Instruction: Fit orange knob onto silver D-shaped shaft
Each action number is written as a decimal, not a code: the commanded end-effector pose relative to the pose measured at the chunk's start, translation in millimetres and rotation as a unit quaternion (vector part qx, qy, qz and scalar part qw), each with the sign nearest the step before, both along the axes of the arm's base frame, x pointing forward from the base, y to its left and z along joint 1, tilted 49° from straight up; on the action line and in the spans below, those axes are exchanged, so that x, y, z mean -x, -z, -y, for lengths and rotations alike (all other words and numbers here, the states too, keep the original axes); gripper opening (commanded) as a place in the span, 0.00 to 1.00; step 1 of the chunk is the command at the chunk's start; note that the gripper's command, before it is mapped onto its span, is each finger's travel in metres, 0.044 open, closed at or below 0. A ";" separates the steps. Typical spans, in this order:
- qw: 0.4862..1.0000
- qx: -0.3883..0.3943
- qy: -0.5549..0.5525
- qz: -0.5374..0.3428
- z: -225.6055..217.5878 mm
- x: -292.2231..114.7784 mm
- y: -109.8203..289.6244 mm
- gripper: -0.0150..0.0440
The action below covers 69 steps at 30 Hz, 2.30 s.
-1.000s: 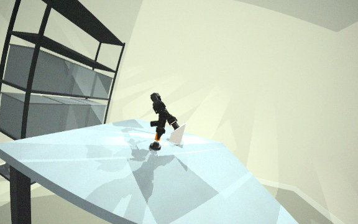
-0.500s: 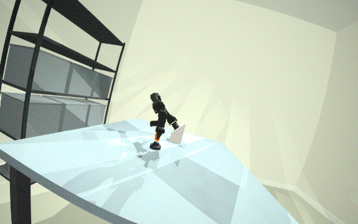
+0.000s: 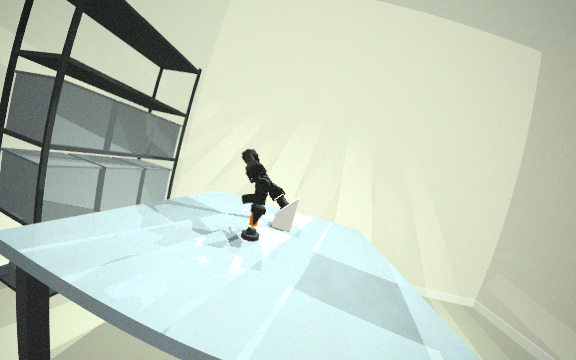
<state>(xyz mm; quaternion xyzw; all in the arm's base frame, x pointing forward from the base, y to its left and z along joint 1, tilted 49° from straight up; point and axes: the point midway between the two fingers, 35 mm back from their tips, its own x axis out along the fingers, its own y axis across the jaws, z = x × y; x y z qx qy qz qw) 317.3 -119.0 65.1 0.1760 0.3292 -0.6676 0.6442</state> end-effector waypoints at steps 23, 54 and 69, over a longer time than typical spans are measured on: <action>1.000 0.001 -0.001 0.001 0.2 -5.6 -3.4 0.25; 1.000 0.001 -0.001 0.001 0.8 -0.1 1.8 0.25; 1.000 0.001 0.001 0.003 7.7 2.1 7.6 0.25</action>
